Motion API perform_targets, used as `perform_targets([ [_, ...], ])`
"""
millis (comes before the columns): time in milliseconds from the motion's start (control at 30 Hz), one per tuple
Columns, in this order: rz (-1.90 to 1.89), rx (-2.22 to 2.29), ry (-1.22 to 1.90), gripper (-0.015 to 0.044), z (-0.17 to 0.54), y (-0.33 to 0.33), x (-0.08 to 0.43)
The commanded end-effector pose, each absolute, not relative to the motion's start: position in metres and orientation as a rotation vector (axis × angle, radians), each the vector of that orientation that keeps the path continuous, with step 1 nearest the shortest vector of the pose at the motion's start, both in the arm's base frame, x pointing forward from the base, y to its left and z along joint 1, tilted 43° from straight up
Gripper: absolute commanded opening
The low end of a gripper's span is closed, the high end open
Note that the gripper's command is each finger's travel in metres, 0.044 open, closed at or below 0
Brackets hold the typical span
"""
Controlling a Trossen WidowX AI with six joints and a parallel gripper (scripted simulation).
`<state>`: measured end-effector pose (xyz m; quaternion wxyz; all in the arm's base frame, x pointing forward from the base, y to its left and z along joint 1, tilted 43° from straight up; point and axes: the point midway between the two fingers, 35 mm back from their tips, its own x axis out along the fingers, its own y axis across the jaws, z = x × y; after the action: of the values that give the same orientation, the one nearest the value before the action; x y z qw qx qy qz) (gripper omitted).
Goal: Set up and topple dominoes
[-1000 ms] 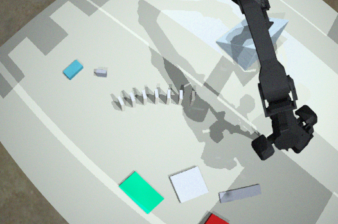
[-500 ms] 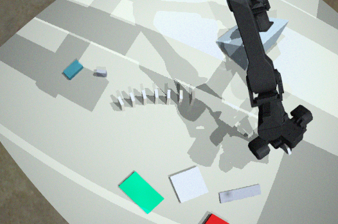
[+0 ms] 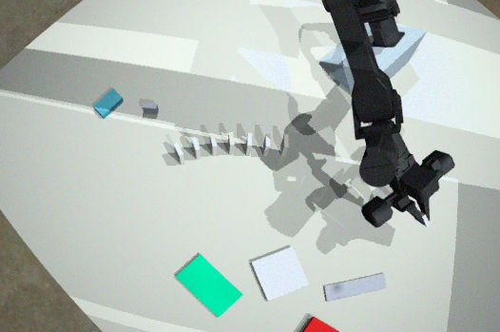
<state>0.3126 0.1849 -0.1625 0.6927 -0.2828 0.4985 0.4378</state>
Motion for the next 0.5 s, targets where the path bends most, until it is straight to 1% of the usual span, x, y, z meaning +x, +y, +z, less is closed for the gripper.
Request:
perform_targets([
  [0,1.001,-0.616,1.048,0.002,-0.157,0.183,0.311],
  [467,1.055,-0.578,0.81,0.002,-0.133,0.174,0.302],
])
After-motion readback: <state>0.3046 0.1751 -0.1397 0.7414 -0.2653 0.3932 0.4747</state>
